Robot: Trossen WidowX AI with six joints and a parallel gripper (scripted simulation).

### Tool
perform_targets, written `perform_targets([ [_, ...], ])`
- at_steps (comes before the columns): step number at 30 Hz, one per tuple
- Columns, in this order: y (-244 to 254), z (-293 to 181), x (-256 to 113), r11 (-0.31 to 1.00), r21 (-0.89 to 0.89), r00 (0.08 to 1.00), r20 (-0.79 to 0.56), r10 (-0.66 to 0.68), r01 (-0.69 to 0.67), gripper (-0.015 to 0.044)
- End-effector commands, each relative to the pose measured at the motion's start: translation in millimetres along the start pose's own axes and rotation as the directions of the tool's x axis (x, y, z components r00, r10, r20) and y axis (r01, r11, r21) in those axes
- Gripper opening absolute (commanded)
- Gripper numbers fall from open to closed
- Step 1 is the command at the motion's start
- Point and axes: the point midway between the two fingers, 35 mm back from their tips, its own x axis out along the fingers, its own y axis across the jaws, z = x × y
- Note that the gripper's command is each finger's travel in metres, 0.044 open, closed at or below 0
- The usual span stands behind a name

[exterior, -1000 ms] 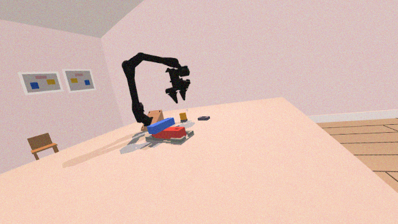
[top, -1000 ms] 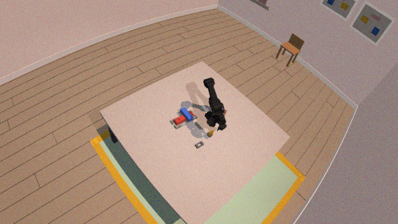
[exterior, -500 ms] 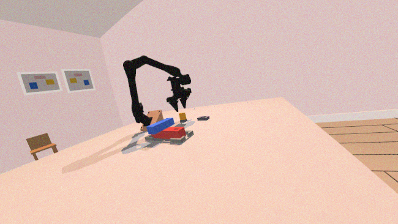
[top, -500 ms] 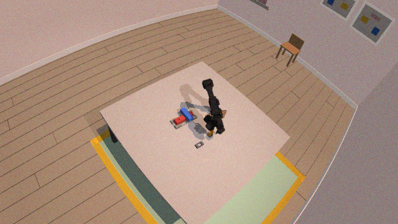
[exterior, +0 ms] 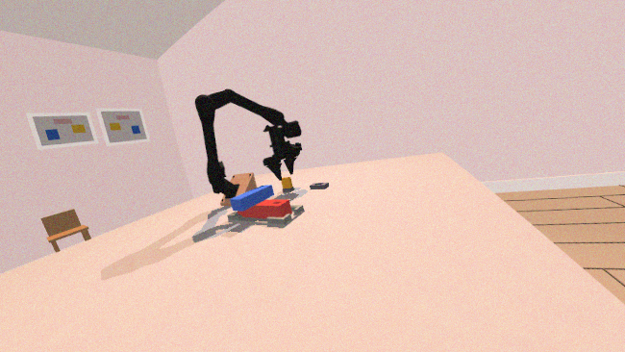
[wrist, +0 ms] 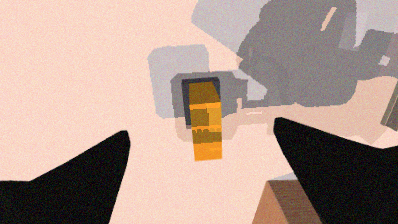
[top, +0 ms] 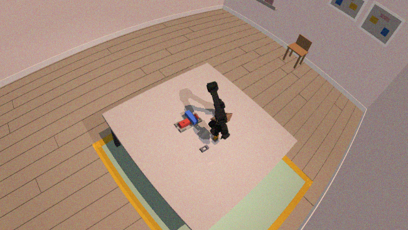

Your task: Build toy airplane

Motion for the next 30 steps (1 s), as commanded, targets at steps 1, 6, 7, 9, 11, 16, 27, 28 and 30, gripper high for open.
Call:
perform_targets([
  [1, -1.6, -2.0, 10.7, 1.0, -0.008, 1.0, -0.005, -0.013, 0.013, 0.044],
  [6, -1.8, -2.2, 18.8, 1.0, -0.008, 1.0, -0.005, -0.013, 0.013, 0.044],
  [7, -1.9, -2.2, 20.4, 1.0, -0.008, 1.0, -0.005, -0.013, 0.013, 0.044],
  [9, -2.1, -2.3, 23.5, 1.0, -0.007, 1.0, -0.005, -0.013, 0.013, 0.044],
  [11, -2.2, -2.5, 26.7, 1.0, -0.007, 1.0, -0.005, -0.014, 0.013, 0.044],
  [16, -2.8, -3.1, 34.6, 1.0, -0.007, 1.0, -0.005, -0.014, 0.014, 0.044],
  [27, -3.0, -3.3, 36.8, 1.0, -0.007, 1.0, -0.005, -0.014, 0.014, 0.023],
  [28, -3.0, -3.3, 36.8, 1.0, -0.007, 1.0, -0.005, -0.014, 0.014, 0.0204],
  [30, -3.0, -3.3, 36.8, 1.0, -0.007, 1.0, -0.005, -0.014, 0.014, 0.0151],
])
